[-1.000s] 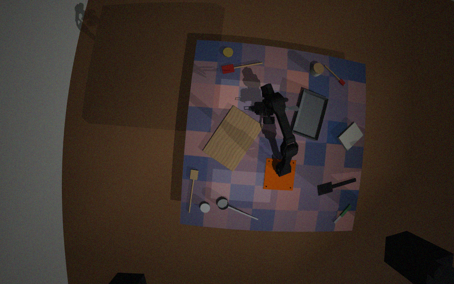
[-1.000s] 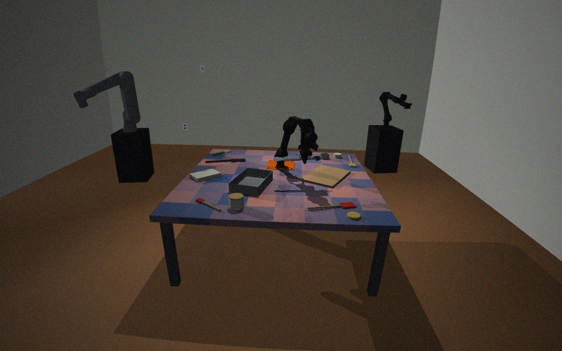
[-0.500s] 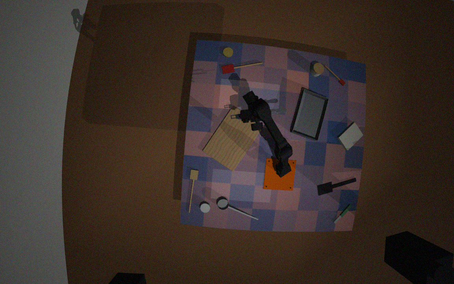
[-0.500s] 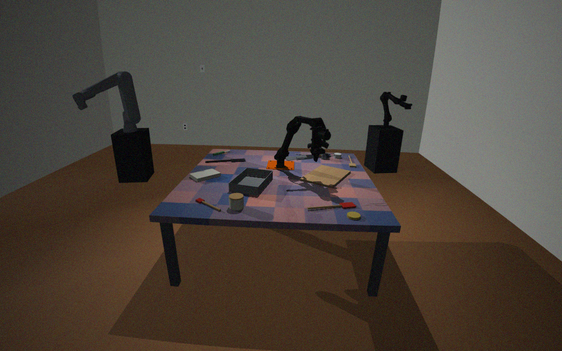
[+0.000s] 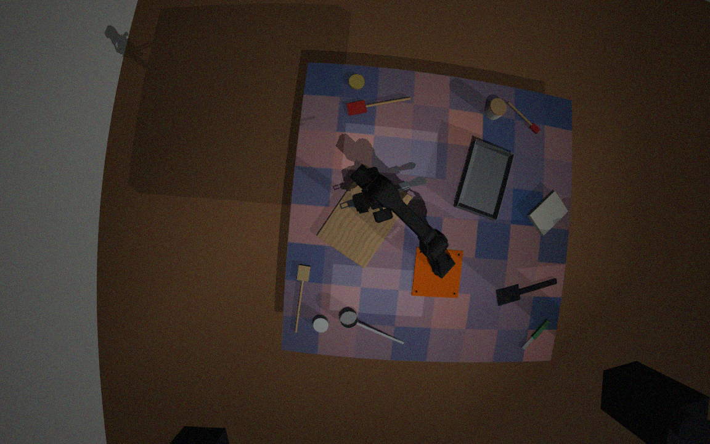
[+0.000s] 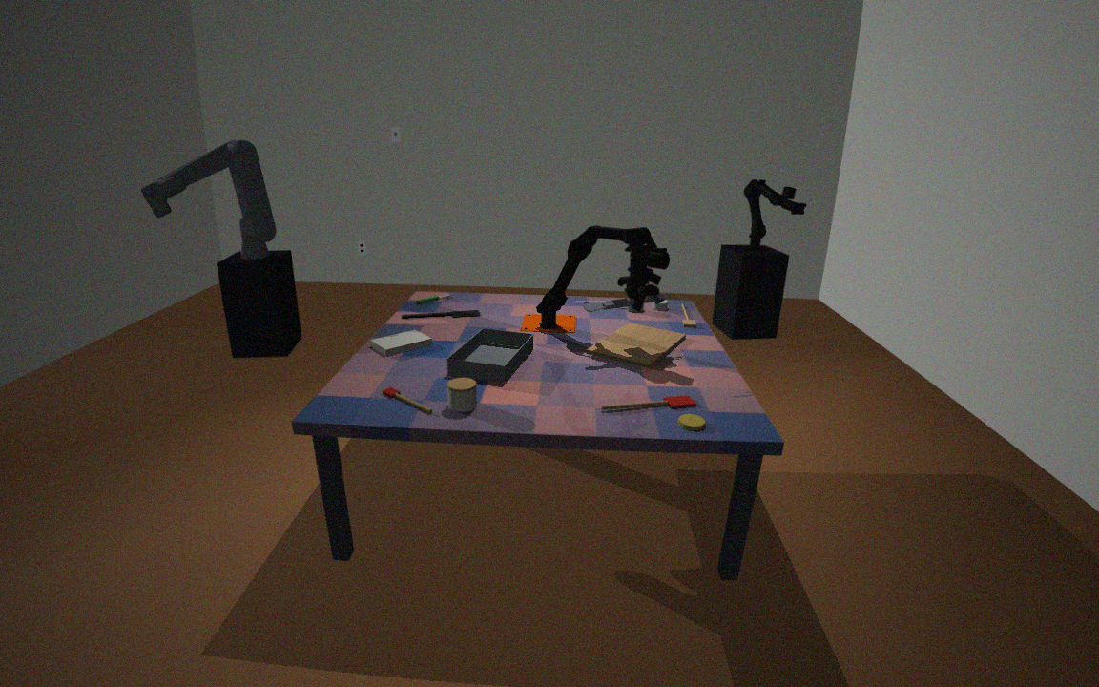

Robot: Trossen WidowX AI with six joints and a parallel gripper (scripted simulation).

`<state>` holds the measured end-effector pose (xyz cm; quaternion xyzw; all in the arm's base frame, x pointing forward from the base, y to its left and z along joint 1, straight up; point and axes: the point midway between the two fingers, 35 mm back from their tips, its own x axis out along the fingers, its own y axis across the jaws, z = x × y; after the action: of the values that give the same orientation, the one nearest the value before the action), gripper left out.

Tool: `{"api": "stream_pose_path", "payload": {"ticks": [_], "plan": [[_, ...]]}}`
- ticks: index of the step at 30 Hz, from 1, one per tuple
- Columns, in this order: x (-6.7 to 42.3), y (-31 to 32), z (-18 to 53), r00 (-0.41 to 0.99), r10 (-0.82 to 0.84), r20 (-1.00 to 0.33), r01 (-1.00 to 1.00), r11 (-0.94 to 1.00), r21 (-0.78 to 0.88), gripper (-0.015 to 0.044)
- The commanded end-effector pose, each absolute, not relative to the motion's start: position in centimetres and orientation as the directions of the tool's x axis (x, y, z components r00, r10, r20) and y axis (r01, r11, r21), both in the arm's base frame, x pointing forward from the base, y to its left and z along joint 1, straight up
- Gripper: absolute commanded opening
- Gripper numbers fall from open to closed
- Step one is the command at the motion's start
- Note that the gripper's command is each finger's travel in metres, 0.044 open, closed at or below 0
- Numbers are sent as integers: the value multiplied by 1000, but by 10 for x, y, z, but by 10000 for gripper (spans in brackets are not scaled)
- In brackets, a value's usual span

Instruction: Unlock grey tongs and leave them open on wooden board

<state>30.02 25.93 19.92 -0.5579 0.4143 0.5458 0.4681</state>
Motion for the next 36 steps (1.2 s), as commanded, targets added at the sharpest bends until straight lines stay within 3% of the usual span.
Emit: {"api": "stream_pose_path", "payload": {"ticks": [1,10,19,36], "plan": [[285,277,201,60,57,-997,-966,-249,-73,-150],[241,317,201,50,66,-997,-938,-340,-69,-150],[238,320,200,33,87,-996,-938,-342,-61,-150],[242,321,210,-211,517,-829,-948,-316,44,-150]]}}
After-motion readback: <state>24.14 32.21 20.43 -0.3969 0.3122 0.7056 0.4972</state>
